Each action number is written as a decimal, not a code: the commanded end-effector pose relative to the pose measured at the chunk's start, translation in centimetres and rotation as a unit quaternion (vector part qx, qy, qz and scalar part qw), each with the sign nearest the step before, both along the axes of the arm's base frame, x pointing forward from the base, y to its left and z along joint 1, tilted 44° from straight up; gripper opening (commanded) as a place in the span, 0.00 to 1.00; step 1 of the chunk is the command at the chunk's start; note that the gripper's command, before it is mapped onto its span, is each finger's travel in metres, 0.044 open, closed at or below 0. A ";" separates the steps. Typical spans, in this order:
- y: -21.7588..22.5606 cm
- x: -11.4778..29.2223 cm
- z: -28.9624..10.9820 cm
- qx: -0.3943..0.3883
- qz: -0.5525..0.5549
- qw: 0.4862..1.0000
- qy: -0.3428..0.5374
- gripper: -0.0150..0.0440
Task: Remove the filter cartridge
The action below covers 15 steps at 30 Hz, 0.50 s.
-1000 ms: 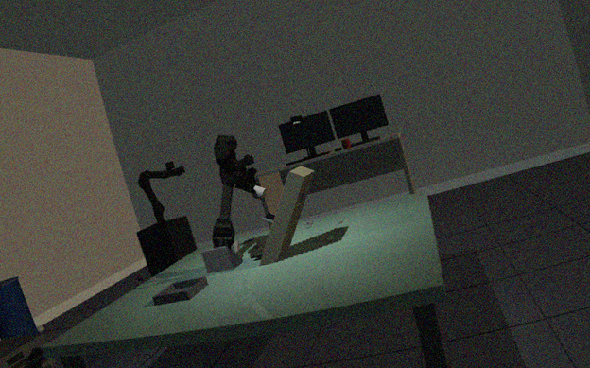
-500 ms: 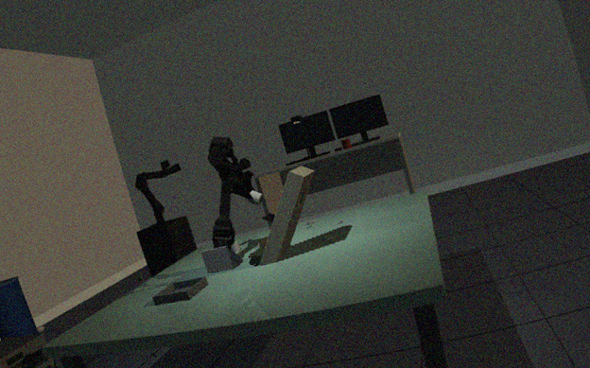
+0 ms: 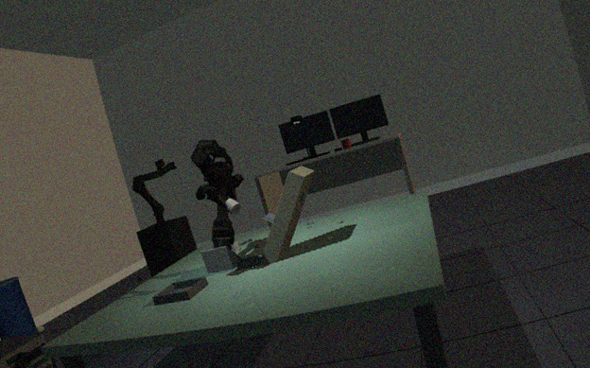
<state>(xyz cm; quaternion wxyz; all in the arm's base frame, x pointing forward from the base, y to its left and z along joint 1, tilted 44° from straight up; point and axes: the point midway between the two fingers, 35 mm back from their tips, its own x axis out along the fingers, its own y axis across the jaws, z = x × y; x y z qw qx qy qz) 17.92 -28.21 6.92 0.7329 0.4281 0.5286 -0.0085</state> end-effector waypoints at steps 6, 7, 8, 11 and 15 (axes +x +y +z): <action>-4.0 -4.4 -3.6 -0.003 -0.147 0.981 0.125 0.25; -4.4 -4.9 -4.0 -0.004 -0.165 0.977 0.138 0.25; -4.8 -5.4 -4.4 -0.004 -0.182 0.972 0.150 0.25; -5.8 -6.7 -5.2 -0.006 -0.223 0.958 0.178 0.25; -5.8 -6.8 -5.2 -0.007 -0.226 0.957 0.180 0.25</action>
